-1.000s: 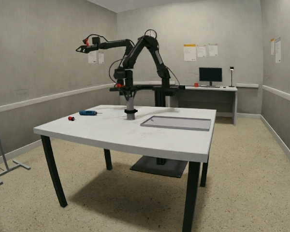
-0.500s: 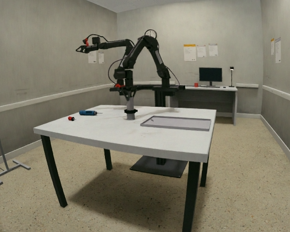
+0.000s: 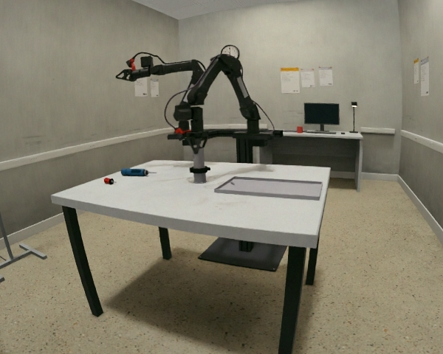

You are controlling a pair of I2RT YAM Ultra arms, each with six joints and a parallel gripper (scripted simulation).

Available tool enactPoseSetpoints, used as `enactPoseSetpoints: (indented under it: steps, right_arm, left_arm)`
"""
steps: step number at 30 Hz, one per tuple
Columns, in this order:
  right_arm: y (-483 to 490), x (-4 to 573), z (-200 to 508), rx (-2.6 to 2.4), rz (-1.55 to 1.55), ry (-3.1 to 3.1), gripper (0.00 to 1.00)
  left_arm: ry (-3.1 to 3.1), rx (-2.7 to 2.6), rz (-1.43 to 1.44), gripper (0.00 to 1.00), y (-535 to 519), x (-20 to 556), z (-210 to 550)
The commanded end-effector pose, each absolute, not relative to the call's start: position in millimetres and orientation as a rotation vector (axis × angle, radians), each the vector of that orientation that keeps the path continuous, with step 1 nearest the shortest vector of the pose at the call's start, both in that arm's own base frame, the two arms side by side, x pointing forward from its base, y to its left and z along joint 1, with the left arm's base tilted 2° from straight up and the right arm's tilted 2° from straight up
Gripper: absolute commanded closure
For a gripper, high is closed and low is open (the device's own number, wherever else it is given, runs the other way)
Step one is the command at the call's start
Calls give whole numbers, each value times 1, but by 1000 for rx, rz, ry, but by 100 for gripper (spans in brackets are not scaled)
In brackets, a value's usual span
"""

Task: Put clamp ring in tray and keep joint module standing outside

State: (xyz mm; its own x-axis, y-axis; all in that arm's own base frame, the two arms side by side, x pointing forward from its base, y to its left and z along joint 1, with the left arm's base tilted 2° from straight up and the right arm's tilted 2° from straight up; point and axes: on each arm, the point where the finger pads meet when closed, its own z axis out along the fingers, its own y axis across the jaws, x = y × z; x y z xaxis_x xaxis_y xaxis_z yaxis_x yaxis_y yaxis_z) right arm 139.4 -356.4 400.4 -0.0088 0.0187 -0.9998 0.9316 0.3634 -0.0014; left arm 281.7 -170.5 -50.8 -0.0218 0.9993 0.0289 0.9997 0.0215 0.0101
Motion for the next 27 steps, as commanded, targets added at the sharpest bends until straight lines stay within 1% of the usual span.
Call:
enactPoseSetpoints:
  steps: [1,27]
  right_arm:
    - [-354,139,409,926,-933,1361,0]
    - [-354,139,409,926,-933,1361,0]
  left_arm:
    - [-2320,-2102,-32,52,-172,282,-47]
    - [-2578,-1800,-42,52,-173,284,-47]
